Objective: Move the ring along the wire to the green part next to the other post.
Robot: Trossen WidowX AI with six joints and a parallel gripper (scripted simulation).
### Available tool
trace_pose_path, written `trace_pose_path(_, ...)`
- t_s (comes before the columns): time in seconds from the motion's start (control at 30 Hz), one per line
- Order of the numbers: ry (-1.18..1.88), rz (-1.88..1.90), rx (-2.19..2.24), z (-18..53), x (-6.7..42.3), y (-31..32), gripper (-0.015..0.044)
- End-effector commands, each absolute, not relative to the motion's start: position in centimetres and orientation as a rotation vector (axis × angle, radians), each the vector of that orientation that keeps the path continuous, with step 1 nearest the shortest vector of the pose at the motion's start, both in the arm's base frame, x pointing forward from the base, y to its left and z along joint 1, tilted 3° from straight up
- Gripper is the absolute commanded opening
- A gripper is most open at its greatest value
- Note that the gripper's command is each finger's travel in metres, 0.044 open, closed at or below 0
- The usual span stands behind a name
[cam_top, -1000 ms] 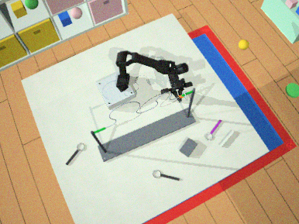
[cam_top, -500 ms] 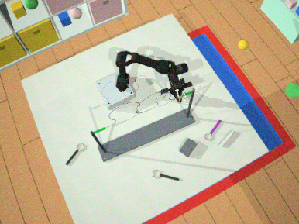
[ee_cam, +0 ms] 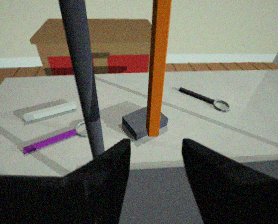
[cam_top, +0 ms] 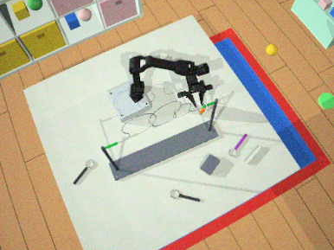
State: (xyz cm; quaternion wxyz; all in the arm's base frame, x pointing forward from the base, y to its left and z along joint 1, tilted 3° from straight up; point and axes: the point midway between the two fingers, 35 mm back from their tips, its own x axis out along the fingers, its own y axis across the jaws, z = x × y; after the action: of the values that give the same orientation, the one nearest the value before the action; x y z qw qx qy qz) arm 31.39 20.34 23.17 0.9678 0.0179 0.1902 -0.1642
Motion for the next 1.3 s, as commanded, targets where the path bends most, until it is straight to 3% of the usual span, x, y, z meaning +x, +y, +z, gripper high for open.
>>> trace_pose_path(0.0, 0.369, -0.337, 0.054, 24.2, 30.7, 20.3, 0.0160)
trace_pose_path(1.13, 0.369, -0.337, 0.054, 24.2, 30.7, 20.3, 0.0160)
trace_pose_path(1.27, 0.381, -0.335, 0.049, 25.0, 28.0, 21.4, 0.0265)
